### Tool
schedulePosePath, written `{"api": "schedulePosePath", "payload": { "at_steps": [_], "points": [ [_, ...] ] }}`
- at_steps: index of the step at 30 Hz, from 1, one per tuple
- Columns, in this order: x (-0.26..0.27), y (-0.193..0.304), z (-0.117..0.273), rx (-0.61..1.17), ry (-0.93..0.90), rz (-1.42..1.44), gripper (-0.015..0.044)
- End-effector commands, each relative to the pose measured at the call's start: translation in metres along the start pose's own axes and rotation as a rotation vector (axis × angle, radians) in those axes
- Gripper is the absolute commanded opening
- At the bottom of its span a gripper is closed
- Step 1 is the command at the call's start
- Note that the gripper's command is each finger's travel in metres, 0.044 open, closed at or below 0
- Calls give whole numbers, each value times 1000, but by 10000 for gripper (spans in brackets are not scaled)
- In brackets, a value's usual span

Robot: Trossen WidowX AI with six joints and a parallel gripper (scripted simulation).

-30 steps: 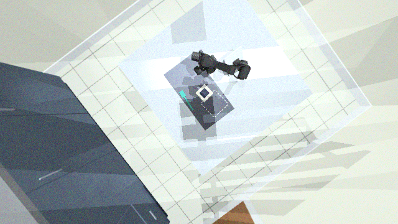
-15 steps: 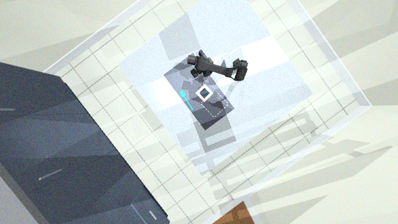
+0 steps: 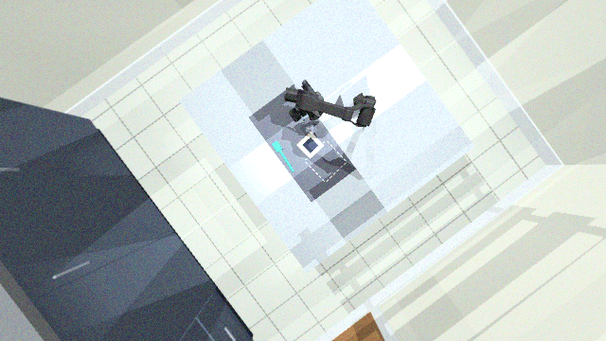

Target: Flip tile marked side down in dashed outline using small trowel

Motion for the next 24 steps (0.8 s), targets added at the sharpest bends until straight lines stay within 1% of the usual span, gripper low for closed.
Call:
{"api": "schedulePosePath", "payload": {
  "at_steps": [1,7,11,24],
  "points": [
    [0,0,0,0,0,0,100],
    [0,0,0,0,0,0,100],
    [0,0,0,0,0,0,0],
    [0,0,0,0,0,0,0]
  ]
}}
Point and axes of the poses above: the point midway between the two fingers, 35 mm back from their tips, its own z axis back along the fingers, its own x axis across the jaws, y = z × x, the point moved 8 cm from there along z, back along the fingers, and after that the axes turned 1 degree about -z, right-handed, at the moved point
